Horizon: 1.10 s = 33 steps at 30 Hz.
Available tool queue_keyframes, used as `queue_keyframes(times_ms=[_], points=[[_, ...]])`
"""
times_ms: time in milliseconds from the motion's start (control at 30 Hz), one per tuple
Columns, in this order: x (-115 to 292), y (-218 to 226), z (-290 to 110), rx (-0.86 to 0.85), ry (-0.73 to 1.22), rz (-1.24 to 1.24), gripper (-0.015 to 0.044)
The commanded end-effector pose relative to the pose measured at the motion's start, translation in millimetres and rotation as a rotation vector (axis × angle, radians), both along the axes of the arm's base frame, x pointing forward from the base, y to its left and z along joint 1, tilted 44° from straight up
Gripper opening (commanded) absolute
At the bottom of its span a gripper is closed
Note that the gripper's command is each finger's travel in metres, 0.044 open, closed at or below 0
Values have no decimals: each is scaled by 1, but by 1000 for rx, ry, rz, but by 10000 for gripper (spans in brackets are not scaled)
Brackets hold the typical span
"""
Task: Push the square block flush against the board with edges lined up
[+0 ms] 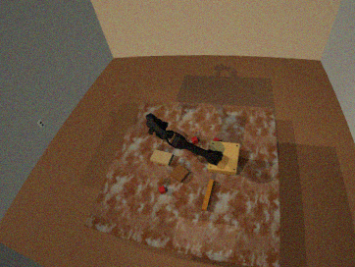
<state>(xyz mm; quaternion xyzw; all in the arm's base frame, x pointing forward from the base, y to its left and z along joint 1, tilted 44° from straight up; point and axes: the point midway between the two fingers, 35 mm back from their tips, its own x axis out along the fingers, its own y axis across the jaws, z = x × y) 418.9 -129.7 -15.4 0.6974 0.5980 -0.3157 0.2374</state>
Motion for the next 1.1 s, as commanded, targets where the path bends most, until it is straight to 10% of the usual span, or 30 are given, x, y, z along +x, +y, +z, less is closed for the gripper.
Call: queue_keyframes(times_ms=[0,433,1067], points=[[-1,-1,0,-3,0,4,0],[-1,5,5,-3,-15,16,0],[-92,141,98,-66,-443,482,0]])
